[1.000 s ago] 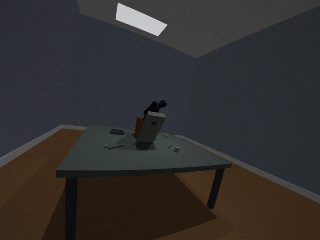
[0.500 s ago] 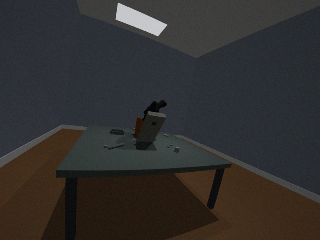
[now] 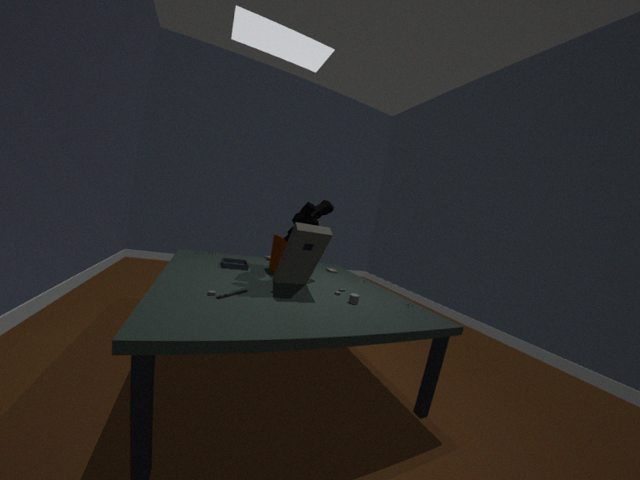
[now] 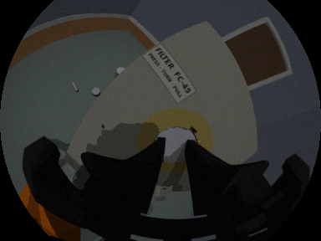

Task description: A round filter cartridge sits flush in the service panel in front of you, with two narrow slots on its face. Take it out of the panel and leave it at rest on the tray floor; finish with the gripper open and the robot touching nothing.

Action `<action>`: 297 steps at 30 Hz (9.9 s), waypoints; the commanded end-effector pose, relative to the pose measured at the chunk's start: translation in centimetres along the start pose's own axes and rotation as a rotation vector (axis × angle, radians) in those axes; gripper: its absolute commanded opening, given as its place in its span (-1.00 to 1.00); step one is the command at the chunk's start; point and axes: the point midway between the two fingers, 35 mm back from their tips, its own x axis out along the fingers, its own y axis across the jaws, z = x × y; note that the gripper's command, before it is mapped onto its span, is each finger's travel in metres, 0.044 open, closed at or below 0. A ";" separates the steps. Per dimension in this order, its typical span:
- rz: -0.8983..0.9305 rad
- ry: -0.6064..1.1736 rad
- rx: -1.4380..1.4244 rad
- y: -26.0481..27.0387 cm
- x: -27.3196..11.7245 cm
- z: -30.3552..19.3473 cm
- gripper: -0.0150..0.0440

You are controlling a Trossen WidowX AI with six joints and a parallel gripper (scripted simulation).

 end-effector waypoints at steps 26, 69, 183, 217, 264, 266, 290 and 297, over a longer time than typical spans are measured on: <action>0.005 0.010 -0.999 0.0 0.4 -0.2 -0.49; 0.009 0.014 -0.996 4.0 -6.4 -3.6 -0.49; 0.193 0.409 0.886 6.9 -3.4 -4.7 0.32; 0.182 0.423 0.883 2.1 -8.9 -1.5 -0.49; -0.357 0.713 1.454 -5.9 -17.0 -21.1 -0.49; -0.436 0.736 1.524 -6.0 -18.0 -22.7 -0.49; -0.900 0.856 1.866 0.5 -24.4 -35.4 -0.49; -1.031 0.903 1.966 5.0 -25.6 -38.7 -0.49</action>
